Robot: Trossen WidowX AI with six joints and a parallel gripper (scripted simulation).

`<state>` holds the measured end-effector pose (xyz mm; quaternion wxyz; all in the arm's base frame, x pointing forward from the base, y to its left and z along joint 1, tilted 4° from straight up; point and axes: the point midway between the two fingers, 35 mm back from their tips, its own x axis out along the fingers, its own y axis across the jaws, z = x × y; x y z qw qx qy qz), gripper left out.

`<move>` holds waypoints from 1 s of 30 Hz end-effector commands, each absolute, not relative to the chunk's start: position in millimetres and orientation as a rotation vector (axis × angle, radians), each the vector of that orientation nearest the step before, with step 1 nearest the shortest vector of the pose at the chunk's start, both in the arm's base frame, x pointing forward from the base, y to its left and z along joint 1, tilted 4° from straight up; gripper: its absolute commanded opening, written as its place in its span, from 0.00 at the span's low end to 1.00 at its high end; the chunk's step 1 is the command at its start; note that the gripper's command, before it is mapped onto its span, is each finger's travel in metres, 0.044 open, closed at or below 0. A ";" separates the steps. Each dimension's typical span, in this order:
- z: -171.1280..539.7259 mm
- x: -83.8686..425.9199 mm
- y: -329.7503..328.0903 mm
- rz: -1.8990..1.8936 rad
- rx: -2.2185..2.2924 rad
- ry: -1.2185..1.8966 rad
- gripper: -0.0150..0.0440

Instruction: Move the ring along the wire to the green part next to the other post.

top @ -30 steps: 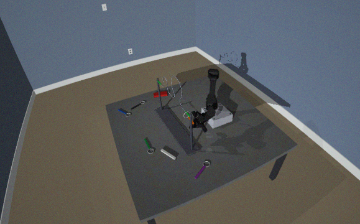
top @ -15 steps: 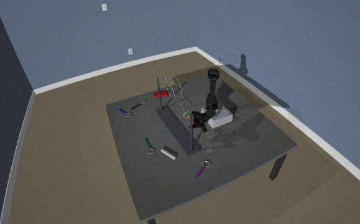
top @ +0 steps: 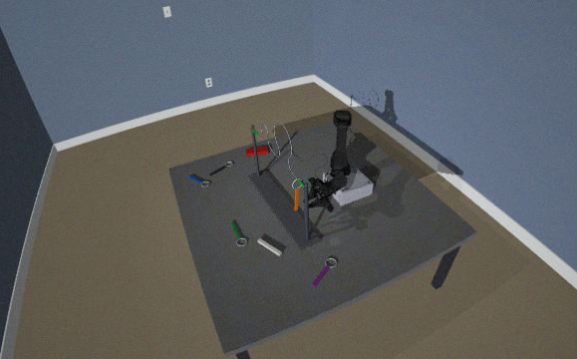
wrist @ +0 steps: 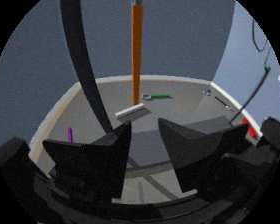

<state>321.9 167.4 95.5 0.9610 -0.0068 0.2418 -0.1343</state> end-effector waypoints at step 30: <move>117.9 287.4 178.1 -0.272 0.006 0.478 0.53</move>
